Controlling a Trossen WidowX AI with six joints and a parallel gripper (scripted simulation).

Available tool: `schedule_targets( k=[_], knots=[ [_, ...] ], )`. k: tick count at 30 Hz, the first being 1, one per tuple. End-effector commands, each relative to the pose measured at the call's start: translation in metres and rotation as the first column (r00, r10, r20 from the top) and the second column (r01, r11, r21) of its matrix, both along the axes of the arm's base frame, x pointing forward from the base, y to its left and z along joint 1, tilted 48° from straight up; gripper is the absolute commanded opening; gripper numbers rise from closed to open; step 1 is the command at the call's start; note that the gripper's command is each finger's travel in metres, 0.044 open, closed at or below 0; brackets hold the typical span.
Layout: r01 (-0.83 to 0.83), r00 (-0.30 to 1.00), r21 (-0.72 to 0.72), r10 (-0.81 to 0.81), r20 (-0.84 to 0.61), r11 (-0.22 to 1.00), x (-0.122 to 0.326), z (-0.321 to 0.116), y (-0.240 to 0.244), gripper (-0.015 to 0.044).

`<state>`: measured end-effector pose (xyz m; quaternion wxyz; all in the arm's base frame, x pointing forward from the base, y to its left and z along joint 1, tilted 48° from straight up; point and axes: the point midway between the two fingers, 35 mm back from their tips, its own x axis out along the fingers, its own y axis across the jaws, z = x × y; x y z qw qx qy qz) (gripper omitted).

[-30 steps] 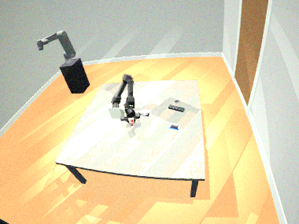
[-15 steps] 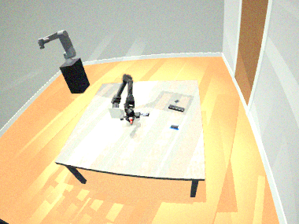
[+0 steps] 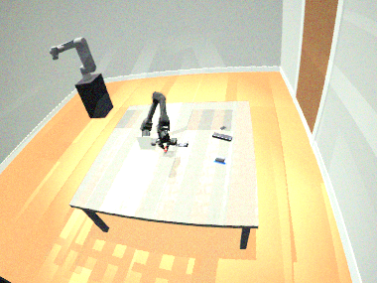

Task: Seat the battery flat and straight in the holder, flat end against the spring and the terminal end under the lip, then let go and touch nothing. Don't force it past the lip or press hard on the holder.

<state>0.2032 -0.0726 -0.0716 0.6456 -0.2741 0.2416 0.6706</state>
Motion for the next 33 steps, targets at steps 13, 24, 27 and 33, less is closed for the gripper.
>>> schedule_targets(
  k=[13, 24, 27, 33],
  knots=[
    [0.4, 0.815, -0.109, -0.407, -0.413, 0.91, 0.041, 0.035, 0.013, 0.0075],
    [0.596, 0.485, -0.275, -0.611, -0.626, 0.755, 0.064, 0.061, 0.03, 0.0075],
    [0.629, 0.379, -0.327, -0.646, -0.663, 0.705, 0.069, 0.069, 0.035, 0.0075],
    [0.668, 0.153, -0.439, -0.688, -0.709, 0.601, 0.079, 0.084, 0.047, 0.0075]
  ],
)
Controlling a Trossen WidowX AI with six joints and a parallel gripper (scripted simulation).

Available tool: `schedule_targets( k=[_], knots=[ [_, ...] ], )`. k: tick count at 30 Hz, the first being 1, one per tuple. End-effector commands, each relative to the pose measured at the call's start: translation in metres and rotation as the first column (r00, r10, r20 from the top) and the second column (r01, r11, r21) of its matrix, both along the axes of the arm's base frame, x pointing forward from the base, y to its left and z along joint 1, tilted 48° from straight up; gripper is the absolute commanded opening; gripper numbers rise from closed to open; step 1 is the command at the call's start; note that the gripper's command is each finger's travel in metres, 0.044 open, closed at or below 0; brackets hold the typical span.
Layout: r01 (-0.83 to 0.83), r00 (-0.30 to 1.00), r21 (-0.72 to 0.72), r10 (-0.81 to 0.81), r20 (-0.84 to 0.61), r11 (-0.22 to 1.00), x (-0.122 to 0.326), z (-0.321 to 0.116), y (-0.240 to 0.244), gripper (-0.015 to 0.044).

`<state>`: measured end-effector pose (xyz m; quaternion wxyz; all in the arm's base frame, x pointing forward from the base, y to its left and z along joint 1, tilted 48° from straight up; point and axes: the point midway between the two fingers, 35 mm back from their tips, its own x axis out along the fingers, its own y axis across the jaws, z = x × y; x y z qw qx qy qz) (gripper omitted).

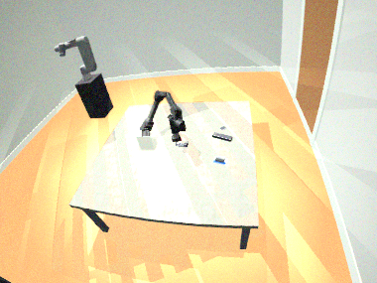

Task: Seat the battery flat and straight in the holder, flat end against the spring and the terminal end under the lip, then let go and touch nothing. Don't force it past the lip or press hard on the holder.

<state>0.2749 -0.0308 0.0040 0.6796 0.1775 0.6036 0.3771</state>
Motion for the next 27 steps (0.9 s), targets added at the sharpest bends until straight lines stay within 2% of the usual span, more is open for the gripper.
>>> schedule_targets(
  k=[1, 9, 27],
  knots=[
    [0.095, 0.991, -0.004, -0.095, -0.092, 0.995, 0.008, 0.011, 0.007, 0.0075],
    [0.26, 0.927, -0.038, -0.26, -0.27, 0.965, 0.017, 0.028, 0.021, 0.0075],
    [0.366, 0.914, -0.042, -0.368, -0.172, 0.93, 0.022, 0.009, 0.037, 0.0075]
  ],
)
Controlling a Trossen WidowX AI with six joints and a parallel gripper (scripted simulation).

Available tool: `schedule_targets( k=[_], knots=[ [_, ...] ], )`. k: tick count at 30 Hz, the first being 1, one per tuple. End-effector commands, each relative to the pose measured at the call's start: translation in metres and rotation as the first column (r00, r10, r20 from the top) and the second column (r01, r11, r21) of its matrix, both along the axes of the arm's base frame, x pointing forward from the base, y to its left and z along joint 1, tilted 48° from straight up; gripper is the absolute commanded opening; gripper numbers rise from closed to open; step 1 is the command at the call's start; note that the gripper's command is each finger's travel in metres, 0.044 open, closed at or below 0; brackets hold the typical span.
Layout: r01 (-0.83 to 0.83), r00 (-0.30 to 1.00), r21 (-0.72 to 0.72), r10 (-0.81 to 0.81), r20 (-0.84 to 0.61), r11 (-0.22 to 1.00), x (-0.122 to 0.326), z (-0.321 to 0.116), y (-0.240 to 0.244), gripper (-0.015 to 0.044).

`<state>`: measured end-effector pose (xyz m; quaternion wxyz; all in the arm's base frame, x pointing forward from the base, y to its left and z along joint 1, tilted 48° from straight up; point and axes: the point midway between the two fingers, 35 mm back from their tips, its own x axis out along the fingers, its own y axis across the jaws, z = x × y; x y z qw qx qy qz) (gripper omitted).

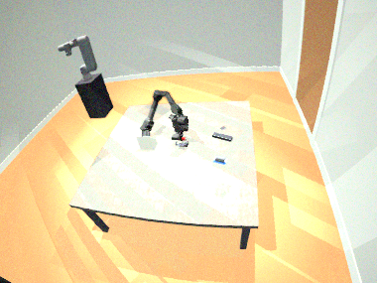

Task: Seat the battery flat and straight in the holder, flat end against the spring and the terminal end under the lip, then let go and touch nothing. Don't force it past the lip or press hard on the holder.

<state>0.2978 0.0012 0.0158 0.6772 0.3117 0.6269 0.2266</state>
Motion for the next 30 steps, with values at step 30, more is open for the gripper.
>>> schedule_targets(
  k=[30],
  knots=[
    [0.16, 0.977, -0.026, -0.154, 0.15, 0.987, -0.003, -0.018, 0.024, 0.0075]
  ],
)
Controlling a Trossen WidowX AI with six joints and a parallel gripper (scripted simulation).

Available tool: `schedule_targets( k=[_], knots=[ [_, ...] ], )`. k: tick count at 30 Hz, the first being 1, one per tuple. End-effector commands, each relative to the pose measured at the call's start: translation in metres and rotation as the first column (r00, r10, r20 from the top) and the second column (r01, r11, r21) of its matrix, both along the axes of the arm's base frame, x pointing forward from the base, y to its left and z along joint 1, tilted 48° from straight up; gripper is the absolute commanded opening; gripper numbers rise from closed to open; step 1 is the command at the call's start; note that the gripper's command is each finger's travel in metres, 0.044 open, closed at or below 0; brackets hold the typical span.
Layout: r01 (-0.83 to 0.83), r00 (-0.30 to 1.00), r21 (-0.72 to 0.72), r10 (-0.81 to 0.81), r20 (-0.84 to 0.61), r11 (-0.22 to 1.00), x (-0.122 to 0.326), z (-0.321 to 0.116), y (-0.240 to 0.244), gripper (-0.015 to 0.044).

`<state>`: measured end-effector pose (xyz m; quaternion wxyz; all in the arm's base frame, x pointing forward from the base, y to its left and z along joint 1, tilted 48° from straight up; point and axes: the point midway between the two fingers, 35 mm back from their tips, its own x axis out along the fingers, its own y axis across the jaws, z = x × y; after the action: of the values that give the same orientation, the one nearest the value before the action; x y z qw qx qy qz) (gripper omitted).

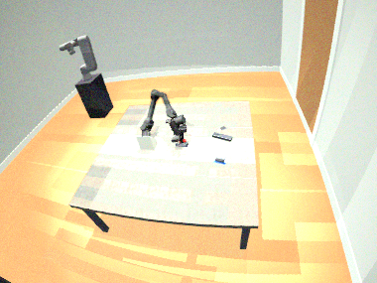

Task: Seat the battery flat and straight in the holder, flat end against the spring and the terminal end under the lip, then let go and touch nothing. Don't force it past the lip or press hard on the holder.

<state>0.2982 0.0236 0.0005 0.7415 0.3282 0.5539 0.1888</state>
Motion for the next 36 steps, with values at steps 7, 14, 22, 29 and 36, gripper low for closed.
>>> schedule_targets(
  k=[7, 14, 22, 29, 36],
  knots=[
    [0.041, 0.999, -0.01, -0.041, 0.024, 0.999, -0.0042, -0.0049, 0.0034, 0.0075],
    [0.07, 0.996, -0.013, -0.069, 0.05, 0.997, -0.0056, -0.0064, 0.0054, 0.0075],
    [0.103, 0.992, -0.013, -0.102, 0.08, 0.995, -0.0076, -0.0071, 0.0078, 0.0075],
    [0.134, 0.986, -0.012, -0.132, 0.105, 0.991, -0.0098, -0.007, 0.0101, 0.0075],
    [0.149, 0.982, -0.01, -0.147, 0.118, 0.989, -0.0116, -0.0067, 0.0114, 0.0075]
  ],
)
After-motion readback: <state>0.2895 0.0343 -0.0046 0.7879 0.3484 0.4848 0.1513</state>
